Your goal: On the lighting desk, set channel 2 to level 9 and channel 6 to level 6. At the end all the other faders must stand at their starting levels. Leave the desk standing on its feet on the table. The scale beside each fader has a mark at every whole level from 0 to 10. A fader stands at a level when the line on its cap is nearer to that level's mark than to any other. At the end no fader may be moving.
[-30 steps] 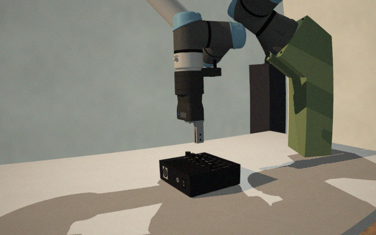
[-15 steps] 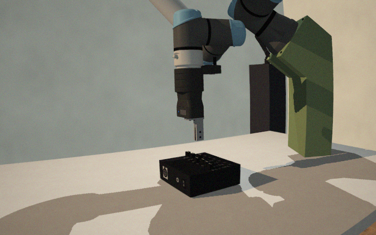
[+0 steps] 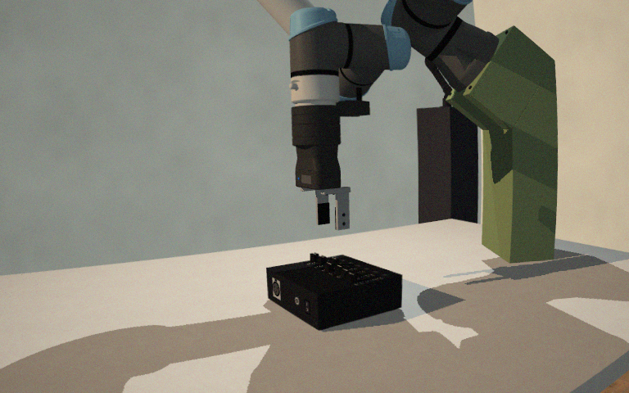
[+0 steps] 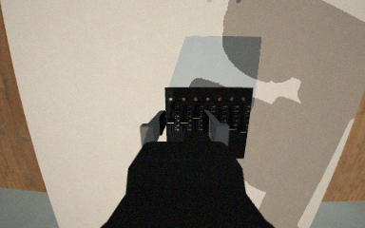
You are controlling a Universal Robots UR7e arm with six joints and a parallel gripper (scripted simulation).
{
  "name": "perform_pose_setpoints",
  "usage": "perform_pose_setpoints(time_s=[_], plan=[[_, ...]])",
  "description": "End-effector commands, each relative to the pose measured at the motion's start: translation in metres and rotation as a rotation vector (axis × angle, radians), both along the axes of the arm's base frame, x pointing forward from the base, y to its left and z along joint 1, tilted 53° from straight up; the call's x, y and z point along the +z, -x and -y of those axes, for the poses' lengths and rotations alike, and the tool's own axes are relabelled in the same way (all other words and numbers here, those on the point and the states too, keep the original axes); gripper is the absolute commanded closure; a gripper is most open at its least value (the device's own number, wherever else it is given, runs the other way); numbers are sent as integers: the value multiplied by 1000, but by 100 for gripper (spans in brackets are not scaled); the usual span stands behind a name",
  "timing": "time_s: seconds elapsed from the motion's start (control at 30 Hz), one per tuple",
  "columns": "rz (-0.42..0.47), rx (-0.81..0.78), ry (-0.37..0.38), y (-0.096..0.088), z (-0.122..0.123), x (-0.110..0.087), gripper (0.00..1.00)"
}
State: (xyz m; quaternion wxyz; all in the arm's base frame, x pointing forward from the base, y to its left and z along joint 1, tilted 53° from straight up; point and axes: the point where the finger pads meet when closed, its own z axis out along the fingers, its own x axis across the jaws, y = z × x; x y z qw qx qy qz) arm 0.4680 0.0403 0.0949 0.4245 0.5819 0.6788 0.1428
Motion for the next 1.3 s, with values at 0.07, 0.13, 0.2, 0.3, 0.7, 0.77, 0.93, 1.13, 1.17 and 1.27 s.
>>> perform_pose_setpoints(time_s=[0.07, 0.13, 0.2, 0.3, 0.7, 0.77, 0.93, 1.13, 1.17, 1.27], plan=[[1, 0, 0, 12, -5, 10, 0], [1, 0, 0, 18, -7, 15, 0], [1, 0, 0, 23, -10, 19, 0], [1, 0, 0, 32, -13, 26, 0], [1, 0, 0, 49, -20, 40, 0], [1, 0, 0, 50, -20, 41, 0], [1, 0, 0, 50, -21, 41, 0], [1, 0, 0, 50, -21, 41, 0], [1, 0, 0, 50, -21, 41, 0], [1, 0, 0, 50, -21, 41, 0]])
